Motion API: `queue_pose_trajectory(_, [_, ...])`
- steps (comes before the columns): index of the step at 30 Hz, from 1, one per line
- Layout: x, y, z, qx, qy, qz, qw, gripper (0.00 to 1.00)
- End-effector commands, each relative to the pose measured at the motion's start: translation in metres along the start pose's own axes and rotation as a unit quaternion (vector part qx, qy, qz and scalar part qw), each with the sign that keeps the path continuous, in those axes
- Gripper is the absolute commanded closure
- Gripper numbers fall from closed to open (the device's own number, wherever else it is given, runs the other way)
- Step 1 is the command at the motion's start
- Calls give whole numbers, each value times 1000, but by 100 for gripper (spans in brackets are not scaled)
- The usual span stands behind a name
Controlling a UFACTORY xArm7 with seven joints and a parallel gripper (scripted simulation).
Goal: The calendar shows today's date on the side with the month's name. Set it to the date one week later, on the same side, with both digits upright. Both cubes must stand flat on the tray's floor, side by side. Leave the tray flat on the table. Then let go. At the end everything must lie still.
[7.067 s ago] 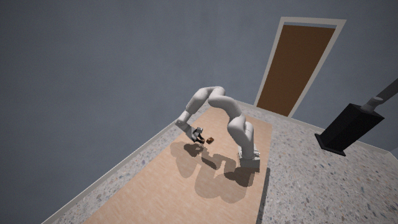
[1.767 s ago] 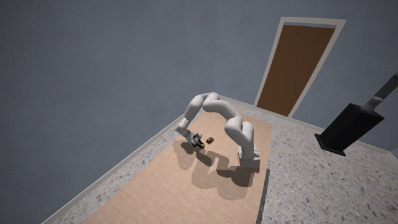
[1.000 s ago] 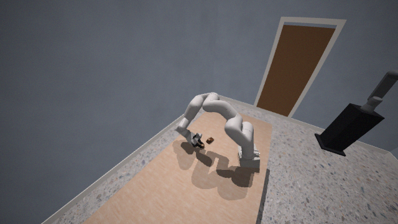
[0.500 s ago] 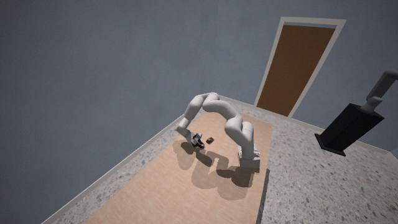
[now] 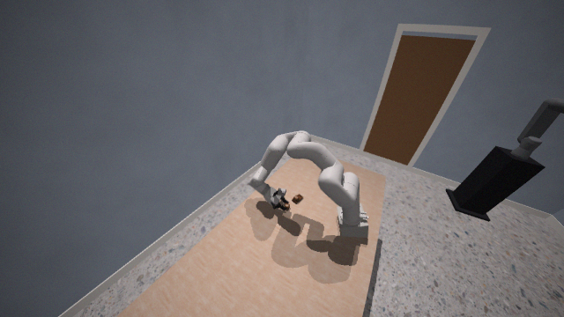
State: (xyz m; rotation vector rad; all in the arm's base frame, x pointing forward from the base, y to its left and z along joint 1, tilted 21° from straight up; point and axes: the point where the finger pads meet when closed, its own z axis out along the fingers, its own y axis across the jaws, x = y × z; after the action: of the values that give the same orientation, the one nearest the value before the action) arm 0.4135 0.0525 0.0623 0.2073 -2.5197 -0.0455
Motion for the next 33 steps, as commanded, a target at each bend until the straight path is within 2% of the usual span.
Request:
queue_pose_trajectory(1, [0, 0, -2, 0, -2, 0, 1000, 31])
queue_pose_trajectory(23, [1, 0, -3, 0, -2, 0, 1000, 31])
queue_pose_trajectory(33, [19, 0, -15, 0, -2, 0, 1000, 31])
